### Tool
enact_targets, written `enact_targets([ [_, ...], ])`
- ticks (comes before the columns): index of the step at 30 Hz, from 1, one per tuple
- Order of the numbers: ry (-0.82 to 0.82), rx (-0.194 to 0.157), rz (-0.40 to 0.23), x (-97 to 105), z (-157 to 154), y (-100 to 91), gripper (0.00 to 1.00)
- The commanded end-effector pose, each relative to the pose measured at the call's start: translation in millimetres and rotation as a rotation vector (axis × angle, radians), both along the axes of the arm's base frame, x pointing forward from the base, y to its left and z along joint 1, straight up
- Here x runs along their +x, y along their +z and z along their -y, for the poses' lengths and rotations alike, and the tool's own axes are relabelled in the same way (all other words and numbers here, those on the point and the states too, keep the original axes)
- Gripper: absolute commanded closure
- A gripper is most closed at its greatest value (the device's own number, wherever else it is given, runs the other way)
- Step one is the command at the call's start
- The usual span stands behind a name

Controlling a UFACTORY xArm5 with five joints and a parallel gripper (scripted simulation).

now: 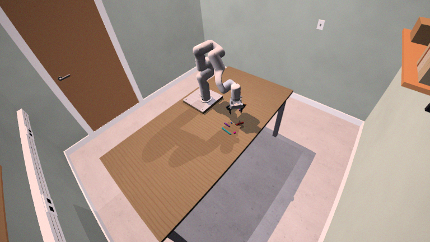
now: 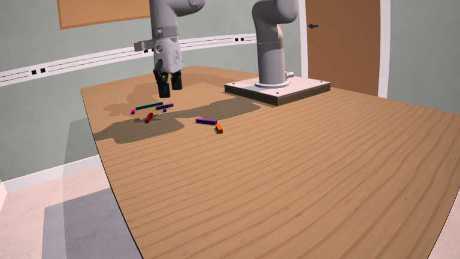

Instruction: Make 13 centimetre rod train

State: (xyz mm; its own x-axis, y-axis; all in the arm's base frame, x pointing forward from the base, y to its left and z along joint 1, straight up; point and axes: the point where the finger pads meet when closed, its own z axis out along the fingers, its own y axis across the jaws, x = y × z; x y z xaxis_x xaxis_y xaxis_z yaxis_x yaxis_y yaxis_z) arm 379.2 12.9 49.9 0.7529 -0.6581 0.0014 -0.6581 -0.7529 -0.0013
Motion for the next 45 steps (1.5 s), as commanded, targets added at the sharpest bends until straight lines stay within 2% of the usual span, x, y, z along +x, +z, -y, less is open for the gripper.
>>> enact_targets([
  [1, -0.11, 0.0, 0.004, 9, 10, 1.4, 0.0],
  [3, -0.11, 0.0, 0.004, 9, 10, 1.4, 0.0],
  [5, -0.228, 0.001, 0.004, 16, 21, 1.7, 0.0],
  [18, -0.606, 0.002, 0.005, 37, 60, 1.8, 0.0],
  [20, -0.606, 0.002, 0.005, 37, 60, 1.8, 0.0],
  [21, -0.681, 0.002, 0.005, 40, 68, 1.6, 0.0],
  [24, -0.766, 0.002, 0.005, 44, 77, 1.5, 0.0],
  [45, -0.781, 0.002, 0.005, 45, 79, 1.4, 0.0],
])
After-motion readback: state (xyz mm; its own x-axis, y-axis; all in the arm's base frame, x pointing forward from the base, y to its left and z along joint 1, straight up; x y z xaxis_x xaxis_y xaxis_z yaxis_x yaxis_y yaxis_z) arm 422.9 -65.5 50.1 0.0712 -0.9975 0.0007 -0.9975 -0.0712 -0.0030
